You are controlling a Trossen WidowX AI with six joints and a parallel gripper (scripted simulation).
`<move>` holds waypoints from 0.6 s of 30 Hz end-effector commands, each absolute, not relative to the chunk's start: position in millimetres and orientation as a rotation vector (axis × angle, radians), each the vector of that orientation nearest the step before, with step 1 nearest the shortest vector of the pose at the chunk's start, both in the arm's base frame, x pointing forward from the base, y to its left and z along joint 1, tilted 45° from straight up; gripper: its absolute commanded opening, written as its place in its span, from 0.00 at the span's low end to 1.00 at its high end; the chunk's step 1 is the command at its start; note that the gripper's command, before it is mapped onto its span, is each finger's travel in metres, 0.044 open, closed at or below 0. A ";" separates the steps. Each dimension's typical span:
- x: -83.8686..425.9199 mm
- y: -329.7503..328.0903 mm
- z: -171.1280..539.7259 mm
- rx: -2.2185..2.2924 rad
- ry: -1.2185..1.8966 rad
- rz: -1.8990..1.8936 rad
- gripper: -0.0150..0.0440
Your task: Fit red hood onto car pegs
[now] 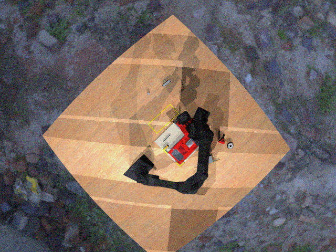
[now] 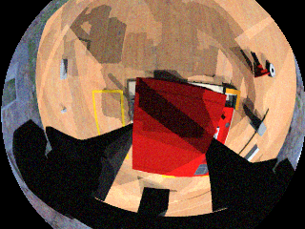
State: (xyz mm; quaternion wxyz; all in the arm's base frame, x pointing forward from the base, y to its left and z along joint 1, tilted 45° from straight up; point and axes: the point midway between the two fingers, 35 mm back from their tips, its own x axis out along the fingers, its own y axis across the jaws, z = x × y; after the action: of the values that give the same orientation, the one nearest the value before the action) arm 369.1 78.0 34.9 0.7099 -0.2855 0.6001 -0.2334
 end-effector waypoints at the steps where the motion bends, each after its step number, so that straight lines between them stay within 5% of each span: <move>1: 362.9 63.9 43.6 -0.665 1.343 -0.505 0.25; 18: 333.9 14.8 76.8 -0.760 1.380 -0.444 0.25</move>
State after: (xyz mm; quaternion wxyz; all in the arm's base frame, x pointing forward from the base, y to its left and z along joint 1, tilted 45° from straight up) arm 340.8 25.0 72.3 0.6896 -0.3288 0.6127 -0.2023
